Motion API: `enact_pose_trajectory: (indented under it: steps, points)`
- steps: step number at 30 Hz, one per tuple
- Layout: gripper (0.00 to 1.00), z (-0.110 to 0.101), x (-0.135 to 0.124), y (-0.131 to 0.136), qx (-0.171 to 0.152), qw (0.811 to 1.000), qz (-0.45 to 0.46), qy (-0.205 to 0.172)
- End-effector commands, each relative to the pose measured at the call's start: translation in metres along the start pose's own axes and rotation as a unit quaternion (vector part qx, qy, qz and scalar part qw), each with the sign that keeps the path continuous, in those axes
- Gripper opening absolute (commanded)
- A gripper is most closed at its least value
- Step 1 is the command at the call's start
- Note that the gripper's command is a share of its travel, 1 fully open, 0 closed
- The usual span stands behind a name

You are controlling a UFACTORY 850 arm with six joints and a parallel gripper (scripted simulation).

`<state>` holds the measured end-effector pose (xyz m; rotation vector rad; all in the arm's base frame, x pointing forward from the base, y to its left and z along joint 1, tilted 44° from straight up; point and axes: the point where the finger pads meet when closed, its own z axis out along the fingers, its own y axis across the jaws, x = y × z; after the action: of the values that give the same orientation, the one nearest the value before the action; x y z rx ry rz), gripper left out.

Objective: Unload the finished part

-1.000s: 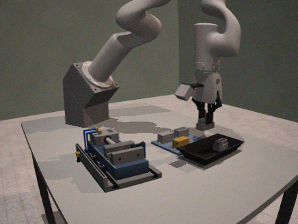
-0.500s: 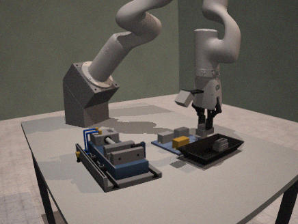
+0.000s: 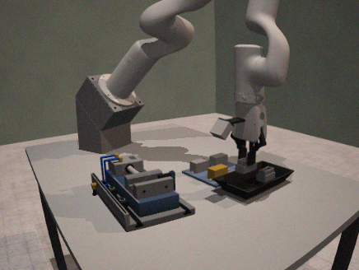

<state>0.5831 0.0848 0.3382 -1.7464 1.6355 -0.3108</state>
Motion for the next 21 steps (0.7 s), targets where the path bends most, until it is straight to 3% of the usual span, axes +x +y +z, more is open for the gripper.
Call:
enact_pose_trajectory:
  steps: [1, 21]
  points:
    - [0.00, 0.004, 0.000, -0.001, 0.002, 1.000, 0.000, 0.000]
    - [0.00, 0.034, 0.000, -0.001, 0.002, 1.000, 0.000, 0.000]
